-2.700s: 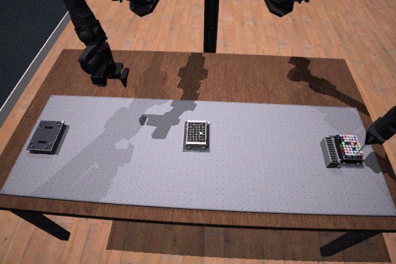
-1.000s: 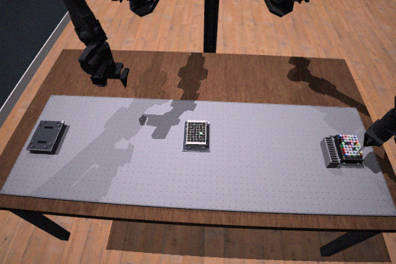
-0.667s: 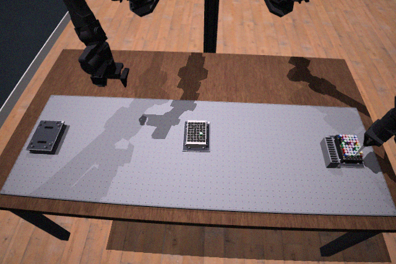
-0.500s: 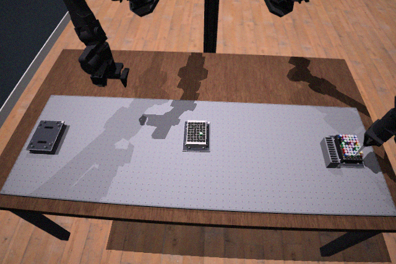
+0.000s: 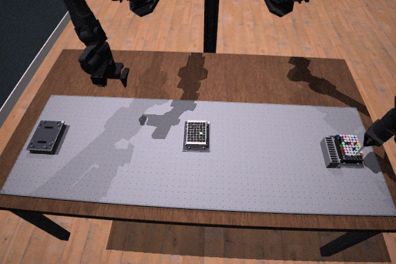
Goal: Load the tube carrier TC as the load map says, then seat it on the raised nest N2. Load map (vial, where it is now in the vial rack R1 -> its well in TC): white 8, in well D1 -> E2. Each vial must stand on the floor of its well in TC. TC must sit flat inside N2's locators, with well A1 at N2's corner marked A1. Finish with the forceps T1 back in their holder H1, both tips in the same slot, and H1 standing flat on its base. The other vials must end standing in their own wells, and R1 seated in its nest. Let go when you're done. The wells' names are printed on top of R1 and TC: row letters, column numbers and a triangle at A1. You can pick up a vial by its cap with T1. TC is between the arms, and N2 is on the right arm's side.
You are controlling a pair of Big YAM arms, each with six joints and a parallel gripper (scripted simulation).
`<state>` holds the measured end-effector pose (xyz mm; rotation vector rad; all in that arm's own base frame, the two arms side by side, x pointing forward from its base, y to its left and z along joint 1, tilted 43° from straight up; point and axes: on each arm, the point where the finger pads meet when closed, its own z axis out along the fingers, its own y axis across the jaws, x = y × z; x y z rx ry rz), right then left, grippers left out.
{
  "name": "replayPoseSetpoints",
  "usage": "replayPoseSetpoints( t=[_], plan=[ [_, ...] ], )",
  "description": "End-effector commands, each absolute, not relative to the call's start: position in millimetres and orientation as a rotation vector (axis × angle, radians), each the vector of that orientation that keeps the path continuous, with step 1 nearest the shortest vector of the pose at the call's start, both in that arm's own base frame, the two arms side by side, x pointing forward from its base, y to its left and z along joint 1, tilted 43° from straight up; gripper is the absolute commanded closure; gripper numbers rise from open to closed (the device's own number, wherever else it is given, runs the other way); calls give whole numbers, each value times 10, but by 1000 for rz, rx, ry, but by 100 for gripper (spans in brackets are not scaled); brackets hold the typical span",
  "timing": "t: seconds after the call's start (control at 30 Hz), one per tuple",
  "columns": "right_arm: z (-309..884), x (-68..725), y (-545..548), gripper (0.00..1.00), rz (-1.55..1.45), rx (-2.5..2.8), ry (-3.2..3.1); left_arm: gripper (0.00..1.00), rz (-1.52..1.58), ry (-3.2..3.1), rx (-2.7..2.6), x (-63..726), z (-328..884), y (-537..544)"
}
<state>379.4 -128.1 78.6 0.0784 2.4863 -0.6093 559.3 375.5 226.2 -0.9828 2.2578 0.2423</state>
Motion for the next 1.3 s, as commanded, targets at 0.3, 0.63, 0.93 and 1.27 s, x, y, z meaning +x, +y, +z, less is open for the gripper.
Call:
replayPoseSetpoints(
  t=[0.3, 0.63, 0.93, 1.27],
  plan=[
    [839, 3833, -1267, 0, -611, 60, 2473, 89, 253, 2271, -990, 5636, 2179, 3868],
    [839, 3833, -1267, 0, -611, 60, 2473, 89, 253, 2271, -990, 5635, 2178, 3867],
    [839, 3833, -1267, 0, -611, 60, 2473, 91, 253, 2272, -990, 5634, 2177, 3867],
    [839, 3833, -1267, 0, -611, 60, 2473, 91, 253, 2272, -990, 5634, 2177, 3867]
  ],
)
